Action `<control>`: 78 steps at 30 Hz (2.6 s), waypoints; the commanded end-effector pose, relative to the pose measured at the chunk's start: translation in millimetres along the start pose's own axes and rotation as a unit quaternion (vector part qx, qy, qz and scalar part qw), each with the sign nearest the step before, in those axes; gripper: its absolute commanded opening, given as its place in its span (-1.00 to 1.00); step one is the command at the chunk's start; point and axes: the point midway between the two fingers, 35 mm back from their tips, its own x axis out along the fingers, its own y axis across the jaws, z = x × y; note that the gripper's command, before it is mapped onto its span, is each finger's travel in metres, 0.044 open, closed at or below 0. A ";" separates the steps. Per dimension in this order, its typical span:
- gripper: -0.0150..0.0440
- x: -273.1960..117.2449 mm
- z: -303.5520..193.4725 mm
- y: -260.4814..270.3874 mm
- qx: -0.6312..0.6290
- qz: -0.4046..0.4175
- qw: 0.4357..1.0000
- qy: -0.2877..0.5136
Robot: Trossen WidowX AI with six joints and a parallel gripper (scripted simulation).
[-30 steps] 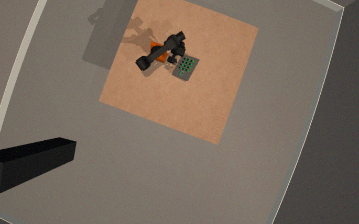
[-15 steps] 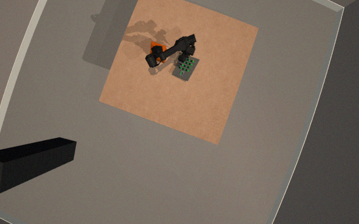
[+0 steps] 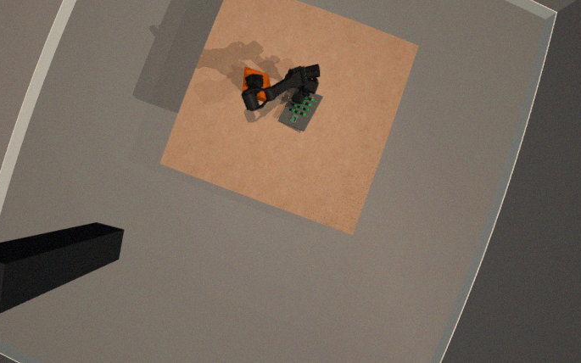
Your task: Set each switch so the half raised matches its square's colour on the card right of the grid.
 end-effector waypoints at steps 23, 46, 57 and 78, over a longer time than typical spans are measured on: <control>-0.49 25.8 -0.8 -0.9 -0.002 -0.003 1.000 -0.002; -0.49 27.3 -0.8 -1.0 -0.002 -0.003 1.000 -0.002; -0.49 28.7 -0.9 -1.0 -0.002 -0.003 1.000 -0.002; -0.49 31.5 -0.9 -1.1 -0.002 -0.003 1.000 -0.002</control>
